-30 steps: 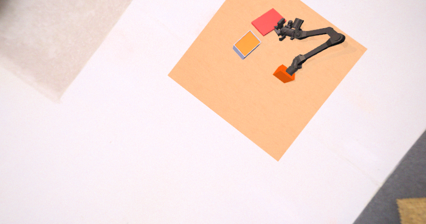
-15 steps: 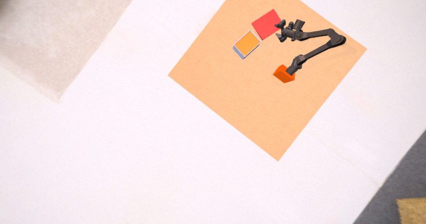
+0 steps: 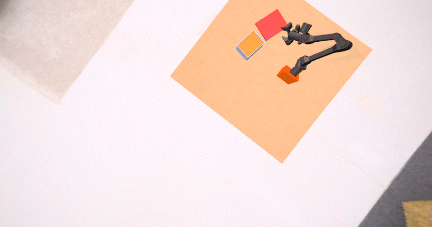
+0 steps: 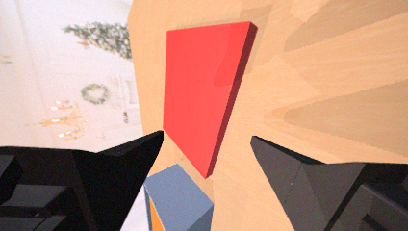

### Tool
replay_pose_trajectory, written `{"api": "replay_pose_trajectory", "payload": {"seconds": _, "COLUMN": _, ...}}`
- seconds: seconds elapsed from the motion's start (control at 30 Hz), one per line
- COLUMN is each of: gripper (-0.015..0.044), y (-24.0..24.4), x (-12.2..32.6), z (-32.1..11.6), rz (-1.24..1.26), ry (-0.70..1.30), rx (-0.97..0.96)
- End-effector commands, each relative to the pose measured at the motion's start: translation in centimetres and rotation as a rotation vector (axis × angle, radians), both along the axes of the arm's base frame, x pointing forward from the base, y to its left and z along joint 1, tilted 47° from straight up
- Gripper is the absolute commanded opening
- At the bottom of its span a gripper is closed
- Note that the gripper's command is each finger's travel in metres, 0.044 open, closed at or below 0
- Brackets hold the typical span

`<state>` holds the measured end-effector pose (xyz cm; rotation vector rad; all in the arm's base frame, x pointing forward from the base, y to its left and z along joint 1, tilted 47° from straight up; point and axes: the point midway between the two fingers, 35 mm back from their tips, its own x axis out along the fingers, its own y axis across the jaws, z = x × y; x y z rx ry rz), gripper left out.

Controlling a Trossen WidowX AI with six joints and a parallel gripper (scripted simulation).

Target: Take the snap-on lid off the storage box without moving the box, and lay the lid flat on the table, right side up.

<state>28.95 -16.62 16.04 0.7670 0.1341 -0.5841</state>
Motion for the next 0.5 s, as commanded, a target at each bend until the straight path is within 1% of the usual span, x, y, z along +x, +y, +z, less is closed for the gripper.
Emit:
{"api": "replay_pose_trajectory", "payload": {"seconds": 0.0, "gripper": 0.0440, "y": 0.1, "x": -1.0, "z": -0.3, "rz": 0.003, "ry": 0.004, "rx": -0.001}}
{"api": "replay_pose_trajectory", "payload": {"seconds": 0.3, "gripper": 0.0440, "y": 0.0, "x": -2.7, "z": -0.5, "rz": 0.003, "ry": 0.005, "rx": -0.001}}
{"api": "replay_pose_trajectory", "payload": {"seconds": 0.47, "gripper": 0.0440, "y": 0.5, "x": -2.4, "z": 0.2, "rz": 0.003, "ry": 0.004, "rx": -0.001}}
